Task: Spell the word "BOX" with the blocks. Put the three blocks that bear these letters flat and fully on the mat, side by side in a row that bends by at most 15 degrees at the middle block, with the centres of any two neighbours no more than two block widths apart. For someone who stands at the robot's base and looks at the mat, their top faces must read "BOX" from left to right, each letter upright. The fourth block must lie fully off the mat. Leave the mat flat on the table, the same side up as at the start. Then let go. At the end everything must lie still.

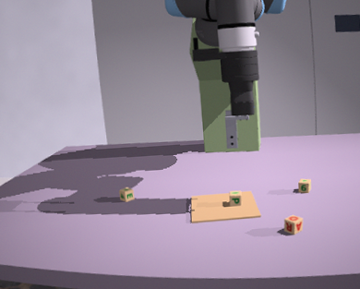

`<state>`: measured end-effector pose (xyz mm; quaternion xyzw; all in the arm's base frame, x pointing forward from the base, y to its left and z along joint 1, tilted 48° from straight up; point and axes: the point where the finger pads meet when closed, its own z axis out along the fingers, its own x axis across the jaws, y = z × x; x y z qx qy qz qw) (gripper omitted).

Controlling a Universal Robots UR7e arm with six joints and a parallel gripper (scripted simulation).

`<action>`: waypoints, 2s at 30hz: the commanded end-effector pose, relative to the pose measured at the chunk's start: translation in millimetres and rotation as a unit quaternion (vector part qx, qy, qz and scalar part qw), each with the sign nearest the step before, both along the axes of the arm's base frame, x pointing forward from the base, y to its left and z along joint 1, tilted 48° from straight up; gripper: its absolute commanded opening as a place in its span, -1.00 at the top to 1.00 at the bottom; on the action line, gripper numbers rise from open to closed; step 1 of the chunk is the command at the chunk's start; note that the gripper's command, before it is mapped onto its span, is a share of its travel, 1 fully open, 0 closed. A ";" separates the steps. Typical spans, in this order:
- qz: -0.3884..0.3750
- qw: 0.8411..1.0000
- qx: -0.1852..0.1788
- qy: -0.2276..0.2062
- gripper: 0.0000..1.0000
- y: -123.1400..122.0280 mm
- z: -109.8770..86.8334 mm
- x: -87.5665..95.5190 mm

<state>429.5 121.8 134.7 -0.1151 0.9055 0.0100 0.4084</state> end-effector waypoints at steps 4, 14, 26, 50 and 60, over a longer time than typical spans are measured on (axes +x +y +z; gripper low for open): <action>0.000 1.000 0.000 0.000 -1.00 3.2 -18.1 23.4; 0.000 1.000 0.000 0.000 -1.00 5.5 -30.7 35.2; 0.000 1.000 0.000 0.000 -1.00 5.5 -30.7 35.2; 0.000 1.000 0.000 0.000 -1.00 5.5 -30.8 35.3; 0.000 1.000 0.000 0.000 -1.00 5.9 -32.9 37.7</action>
